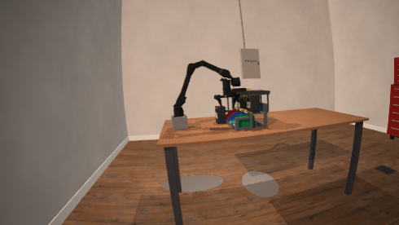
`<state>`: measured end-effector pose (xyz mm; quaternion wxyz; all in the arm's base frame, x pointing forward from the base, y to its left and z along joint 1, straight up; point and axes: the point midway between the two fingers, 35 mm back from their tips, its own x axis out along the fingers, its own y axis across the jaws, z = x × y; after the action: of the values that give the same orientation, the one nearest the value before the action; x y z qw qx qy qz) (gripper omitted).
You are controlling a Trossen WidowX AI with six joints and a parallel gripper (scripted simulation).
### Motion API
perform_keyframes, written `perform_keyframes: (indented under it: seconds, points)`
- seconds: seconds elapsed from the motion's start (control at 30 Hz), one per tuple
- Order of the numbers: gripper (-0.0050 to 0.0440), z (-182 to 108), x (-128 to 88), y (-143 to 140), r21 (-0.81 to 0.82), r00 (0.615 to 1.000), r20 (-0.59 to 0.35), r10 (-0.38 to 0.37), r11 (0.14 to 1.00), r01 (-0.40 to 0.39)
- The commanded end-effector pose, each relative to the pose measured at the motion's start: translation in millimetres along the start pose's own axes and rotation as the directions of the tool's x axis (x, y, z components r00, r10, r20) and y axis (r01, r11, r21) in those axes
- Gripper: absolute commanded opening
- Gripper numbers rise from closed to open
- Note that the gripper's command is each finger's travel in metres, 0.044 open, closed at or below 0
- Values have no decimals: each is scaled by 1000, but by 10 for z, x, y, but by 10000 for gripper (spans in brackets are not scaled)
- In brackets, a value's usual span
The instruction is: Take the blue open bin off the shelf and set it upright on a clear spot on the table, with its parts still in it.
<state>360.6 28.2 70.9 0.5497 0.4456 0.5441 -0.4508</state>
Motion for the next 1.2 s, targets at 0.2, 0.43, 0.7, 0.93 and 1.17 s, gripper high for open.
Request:
perform_keyframes:
  seconds: [0.2,0.43,0.7,0.93,1.17]
  points:
    - [440,-2,-100,22,3,1000,-2,26,1000,-26]
    - [440,-2,-100,22,3,1000,-2,26,1000,-26]
    - [440,3,240,30,2,1000,0,26,1000,-26]
    - [440,3,460,34,3,1000,-2,26,1000,-26]
    - [440,3,460,34,3,1000,-2,26,1000,-26]
